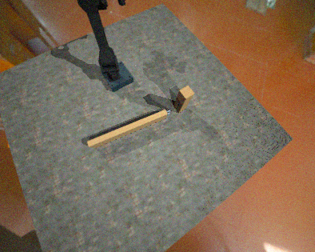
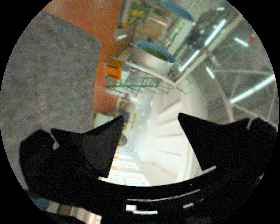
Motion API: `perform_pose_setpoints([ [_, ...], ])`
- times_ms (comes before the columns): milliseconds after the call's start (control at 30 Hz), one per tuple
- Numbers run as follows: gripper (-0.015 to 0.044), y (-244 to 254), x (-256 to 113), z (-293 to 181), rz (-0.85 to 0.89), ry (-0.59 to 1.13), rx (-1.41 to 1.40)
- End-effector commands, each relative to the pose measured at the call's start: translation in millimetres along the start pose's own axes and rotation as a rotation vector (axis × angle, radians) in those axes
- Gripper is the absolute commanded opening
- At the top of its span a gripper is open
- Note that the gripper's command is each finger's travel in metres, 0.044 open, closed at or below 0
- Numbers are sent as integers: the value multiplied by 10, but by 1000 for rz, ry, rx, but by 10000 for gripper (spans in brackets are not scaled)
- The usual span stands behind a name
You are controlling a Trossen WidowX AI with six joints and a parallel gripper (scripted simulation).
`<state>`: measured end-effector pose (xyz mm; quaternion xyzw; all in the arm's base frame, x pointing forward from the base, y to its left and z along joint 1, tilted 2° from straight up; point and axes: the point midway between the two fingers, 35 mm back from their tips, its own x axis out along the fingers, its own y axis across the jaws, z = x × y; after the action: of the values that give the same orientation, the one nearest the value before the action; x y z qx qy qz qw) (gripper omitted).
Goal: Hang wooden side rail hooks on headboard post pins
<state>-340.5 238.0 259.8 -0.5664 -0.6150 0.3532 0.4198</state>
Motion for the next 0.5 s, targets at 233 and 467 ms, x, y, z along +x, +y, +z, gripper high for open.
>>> perform_pose_setpoints([
  [233,440,455,785,-724,16,138,193],
  [467,440,1054,1281,-1666,30,281,409],
])
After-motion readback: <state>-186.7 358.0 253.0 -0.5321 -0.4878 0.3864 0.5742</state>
